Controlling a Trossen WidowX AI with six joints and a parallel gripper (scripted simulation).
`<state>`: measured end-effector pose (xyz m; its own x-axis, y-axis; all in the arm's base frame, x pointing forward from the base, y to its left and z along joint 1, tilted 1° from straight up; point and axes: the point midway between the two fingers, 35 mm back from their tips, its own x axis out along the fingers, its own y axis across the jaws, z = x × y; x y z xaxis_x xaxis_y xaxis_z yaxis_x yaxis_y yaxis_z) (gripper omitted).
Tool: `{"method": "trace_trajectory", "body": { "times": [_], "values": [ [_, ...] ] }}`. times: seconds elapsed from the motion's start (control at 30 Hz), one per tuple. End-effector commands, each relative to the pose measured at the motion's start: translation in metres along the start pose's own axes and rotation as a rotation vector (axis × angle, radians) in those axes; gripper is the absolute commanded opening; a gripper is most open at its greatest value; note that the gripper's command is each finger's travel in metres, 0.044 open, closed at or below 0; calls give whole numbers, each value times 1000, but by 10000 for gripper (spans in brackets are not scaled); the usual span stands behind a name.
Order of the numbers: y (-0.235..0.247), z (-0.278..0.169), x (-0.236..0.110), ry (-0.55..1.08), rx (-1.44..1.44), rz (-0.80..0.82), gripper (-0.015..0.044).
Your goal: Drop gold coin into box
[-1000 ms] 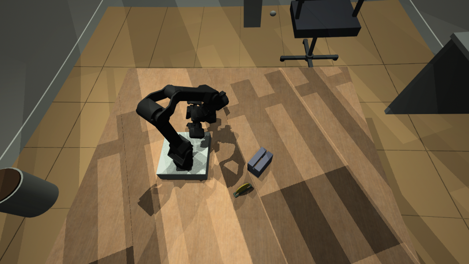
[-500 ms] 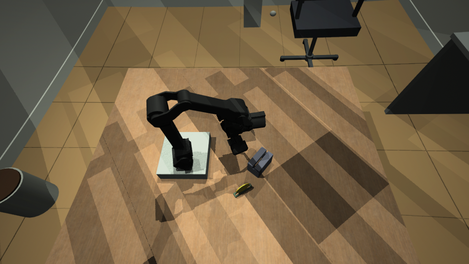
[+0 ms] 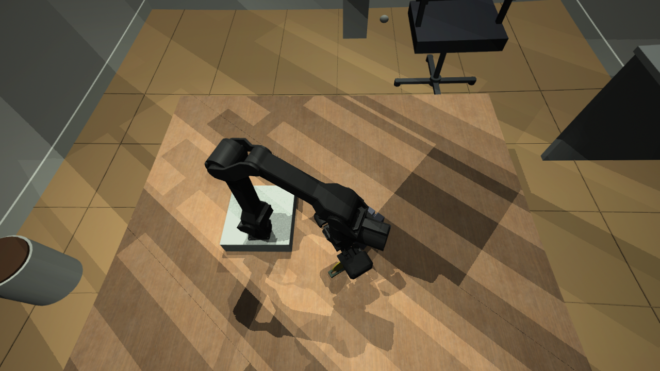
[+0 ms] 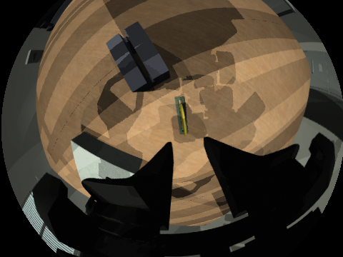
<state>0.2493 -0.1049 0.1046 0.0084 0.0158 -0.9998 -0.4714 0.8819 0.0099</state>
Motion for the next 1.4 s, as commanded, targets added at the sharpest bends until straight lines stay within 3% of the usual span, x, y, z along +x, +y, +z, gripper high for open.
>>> {"method": "trace_trajectory", "body": {
  "times": [0.0, 0.17, 0.4, 1.37],
  "values": [
    [-6, -5, -1, 14, -19, -12, 161],
    [-3, -5, 32, 14, -19, -12, 161],
    [-3, -6, 48, 14, -19, -12, 161],
    [-6, -4, 90, 14, -19, -12, 161]
  ]
}}
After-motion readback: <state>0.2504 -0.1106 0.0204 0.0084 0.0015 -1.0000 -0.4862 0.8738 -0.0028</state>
